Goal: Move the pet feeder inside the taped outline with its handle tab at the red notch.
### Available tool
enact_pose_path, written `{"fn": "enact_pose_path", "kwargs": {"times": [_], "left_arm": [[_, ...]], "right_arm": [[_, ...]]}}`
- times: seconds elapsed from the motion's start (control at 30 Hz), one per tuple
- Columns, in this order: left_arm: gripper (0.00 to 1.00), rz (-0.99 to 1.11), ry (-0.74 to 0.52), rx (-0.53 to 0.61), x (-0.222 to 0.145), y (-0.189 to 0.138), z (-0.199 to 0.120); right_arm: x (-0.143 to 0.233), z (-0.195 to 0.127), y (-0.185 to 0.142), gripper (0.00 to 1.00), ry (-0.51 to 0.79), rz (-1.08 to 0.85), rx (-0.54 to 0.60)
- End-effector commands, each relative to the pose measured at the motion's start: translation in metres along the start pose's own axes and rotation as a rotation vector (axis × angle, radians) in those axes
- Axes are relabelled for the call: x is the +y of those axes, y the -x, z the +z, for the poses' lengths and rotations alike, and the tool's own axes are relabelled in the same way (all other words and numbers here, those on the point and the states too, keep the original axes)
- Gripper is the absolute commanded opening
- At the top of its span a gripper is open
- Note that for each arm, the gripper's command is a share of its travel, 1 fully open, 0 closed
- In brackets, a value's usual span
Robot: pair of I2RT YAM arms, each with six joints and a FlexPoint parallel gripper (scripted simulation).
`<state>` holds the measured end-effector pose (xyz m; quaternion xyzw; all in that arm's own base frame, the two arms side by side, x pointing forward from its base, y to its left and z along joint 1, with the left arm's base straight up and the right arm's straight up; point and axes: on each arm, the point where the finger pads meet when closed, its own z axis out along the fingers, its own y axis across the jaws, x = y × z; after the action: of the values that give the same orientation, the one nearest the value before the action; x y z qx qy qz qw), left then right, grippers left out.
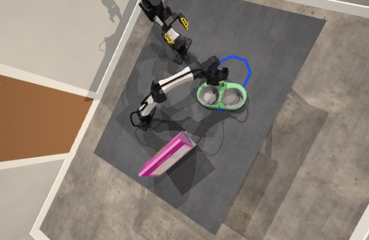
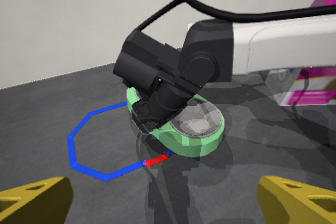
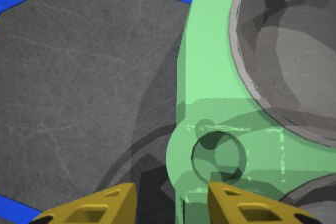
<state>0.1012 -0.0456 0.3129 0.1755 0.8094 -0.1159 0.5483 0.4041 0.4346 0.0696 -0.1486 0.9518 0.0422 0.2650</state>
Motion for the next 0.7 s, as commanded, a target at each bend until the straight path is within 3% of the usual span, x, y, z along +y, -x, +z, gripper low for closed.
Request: {"fn": "enact_pose_path", "kwargs": {"times": [0.0, 0.67], "left_arm": [[1.00, -0.010, -0.003, -0.054, 0.000, 0.012, -0.007], [1.00, -0.004, -0.004, -0.020, 0.000, 0.006, -0.002]], "right_arm": [[-0.002, 0.016, 0.006, 0.38, -0.011, 0.032, -0.021], [-0.006, 0.037, 0.002, 0.38, -0.014, 0.025, -0.009]]}}
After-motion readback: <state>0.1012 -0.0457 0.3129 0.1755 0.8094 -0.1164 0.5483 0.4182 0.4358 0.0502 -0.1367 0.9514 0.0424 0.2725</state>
